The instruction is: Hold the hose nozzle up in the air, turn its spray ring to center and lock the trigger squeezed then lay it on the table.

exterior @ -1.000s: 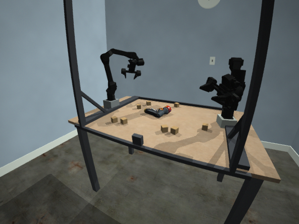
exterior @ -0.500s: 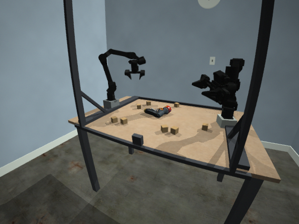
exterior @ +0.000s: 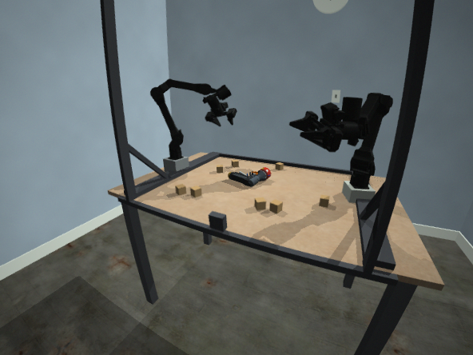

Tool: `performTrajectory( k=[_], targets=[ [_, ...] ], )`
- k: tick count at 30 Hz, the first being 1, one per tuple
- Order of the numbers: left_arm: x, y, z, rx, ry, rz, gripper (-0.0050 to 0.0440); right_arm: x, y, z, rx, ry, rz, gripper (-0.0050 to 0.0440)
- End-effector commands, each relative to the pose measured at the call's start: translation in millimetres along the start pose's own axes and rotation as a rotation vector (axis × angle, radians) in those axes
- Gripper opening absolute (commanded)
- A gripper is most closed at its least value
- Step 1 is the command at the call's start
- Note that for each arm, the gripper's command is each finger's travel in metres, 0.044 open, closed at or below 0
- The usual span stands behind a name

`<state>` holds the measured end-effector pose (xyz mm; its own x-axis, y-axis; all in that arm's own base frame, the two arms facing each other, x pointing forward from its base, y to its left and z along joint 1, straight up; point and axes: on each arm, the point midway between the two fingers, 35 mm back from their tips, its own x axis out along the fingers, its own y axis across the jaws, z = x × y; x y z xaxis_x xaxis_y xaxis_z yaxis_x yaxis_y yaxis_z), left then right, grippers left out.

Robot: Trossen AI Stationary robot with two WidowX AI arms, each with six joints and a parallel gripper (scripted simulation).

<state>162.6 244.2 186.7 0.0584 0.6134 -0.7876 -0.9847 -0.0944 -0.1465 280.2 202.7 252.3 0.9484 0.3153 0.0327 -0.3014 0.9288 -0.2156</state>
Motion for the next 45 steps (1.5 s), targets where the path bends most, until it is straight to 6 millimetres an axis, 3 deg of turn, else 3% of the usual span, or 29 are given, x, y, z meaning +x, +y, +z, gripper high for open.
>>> performTrajectory(
  k=[1, 9, 21, 24, 34, 38, 41, 45],
  targets=[
    [-12.8, -29.6, -7.0, 0.092, -0.038, -0.159, 0.0397, 6.8, -24.9, 16.4, 0.043, -0.025, -0.031, 0.0405],
    [-29.0, -61.8, -18.3, 0.204, -0.08, -0.324, 0.0397, 11.1, -50.5, 17.3, 0.06, -0.018, -0.067, 0.0405],
    [-79.8, -115.8, -51.0, 0.435, -0.186, -0.677, 0.0397, 10.6, -104.8, 24.8, 0.108, -0.017, -0.141, 0.0405],
    [-82.8, -119.1, -51.8, 0.445, -0.196, -0.693, 0.0397, 10.7, -107.5, 23.5, 0.106, -0.014, -0.146, 0.0405],
    [-137.9, -145.4, -81.9, 0.609, -0.315, -0.983, 0.0397, 1.5, -149.6, 30.7, 0.143, -0.017, -0.207, 0.0405],
    [-160.9, -151.1, -93.8, 0.665, -0.37, -1.094, 0.0397, -3.6, -164.8, 32.1, 0.156, -0.015, -0.23, 0.0405],
    [-164.7, -152.7, -94.7, 0.671, -0.382, -1.109, 0.0397, -3.9, -167.3, 30.8, 0.156, -0.011, -0.235, 0.0405],
    [-189.6, -154.4, -107.2, 0.723, -0.442, -1.226, 0.0397, -10.8, -182.7, 33.8, 0.17, -0.014, -0.261, 0.0405]
  ],
)
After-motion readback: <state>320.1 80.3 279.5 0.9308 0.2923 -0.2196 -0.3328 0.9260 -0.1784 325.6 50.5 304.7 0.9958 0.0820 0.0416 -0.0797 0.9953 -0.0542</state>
